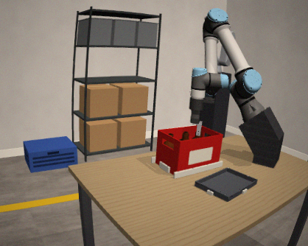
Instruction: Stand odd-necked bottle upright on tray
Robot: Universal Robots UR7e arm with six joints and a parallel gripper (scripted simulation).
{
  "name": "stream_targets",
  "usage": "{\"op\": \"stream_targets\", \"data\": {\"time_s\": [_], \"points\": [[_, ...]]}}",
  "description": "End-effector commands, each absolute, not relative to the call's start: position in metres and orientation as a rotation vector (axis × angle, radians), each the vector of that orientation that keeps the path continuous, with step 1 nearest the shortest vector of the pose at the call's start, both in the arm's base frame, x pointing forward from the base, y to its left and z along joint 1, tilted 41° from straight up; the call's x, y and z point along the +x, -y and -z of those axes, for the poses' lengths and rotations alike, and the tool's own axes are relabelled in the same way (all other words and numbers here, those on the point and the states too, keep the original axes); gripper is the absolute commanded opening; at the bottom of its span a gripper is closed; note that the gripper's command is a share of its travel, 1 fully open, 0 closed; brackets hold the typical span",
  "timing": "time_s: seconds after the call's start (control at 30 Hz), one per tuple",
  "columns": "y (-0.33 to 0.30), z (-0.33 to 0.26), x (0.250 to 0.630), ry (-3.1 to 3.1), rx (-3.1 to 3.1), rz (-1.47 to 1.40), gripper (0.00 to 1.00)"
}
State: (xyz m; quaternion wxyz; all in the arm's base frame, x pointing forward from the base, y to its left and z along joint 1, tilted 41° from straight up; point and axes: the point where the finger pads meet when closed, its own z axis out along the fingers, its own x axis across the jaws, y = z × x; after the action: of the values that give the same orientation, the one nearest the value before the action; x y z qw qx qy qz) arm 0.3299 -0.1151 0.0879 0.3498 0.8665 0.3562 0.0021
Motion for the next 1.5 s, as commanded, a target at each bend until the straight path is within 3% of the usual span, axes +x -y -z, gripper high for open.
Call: {"op": "stream_targets", "data": {"time_s": [0.0,0.83,0.87,1.47], "points": [[0.115,-0.0881,0.33,-0.922,2.244,-0.007,0.0],[0.115,-0.0881,0.33,-0.922,2.244,-0.007,0.0],[0.115,-0.0881,0.33,-0.922,2.244,-0.007,1.0],[0.115,-0.0881,0.33,-0.922,2.244,-0.007,1.0]]}}
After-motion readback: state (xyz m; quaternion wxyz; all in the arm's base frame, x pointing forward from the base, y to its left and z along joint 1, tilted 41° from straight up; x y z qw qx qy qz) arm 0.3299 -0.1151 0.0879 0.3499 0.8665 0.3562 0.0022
